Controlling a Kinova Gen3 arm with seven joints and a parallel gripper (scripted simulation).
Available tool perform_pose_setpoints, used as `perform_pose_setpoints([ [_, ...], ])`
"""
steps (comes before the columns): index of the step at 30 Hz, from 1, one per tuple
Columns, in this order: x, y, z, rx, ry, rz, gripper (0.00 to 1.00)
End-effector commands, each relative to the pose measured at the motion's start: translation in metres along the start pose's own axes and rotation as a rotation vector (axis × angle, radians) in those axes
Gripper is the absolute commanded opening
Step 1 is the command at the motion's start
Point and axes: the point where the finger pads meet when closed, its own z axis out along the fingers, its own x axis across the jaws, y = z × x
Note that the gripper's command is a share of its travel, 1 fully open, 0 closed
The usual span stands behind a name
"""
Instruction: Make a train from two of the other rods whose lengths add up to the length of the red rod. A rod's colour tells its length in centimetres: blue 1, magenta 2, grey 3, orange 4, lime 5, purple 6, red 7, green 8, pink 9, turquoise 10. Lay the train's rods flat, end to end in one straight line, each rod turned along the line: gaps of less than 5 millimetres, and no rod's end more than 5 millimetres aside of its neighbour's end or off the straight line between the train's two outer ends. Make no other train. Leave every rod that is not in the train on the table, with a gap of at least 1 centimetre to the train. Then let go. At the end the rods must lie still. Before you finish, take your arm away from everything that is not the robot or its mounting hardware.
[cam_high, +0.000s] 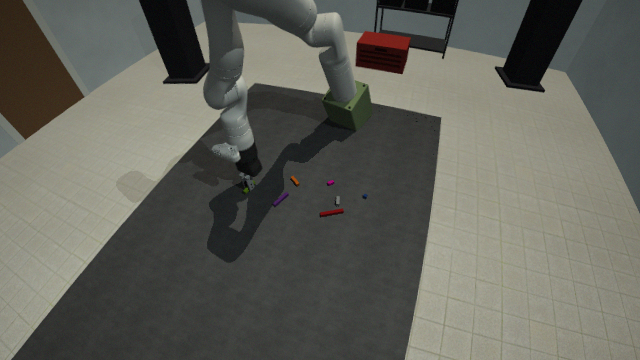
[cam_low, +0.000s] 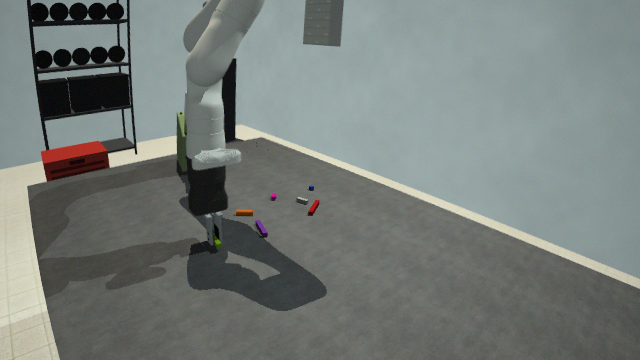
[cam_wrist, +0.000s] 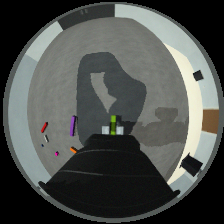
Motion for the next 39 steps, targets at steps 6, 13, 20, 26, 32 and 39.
perform_pose_setpoints([
  [6,-0.002,-0.006,-0.031,0.015,-0.005,0.0,0.24],
  [13,-0.002,-0.005,-0.069,0.015,-0.005,0.0,0.24],
  [20,-0.002,-0.005,-0.089,0.015,-0.005,0.0,0.24],
  [26,-0.002,-0.005,-0.091,0.015,-0.005,0.0,0.24],
  [32,-0.002,-0.005,-0.091,0.015,-0.005,0.0,0.24],
  [39,-0.002,-0.005,-0.091,0.015,-0.005,0.0,0.24],
])
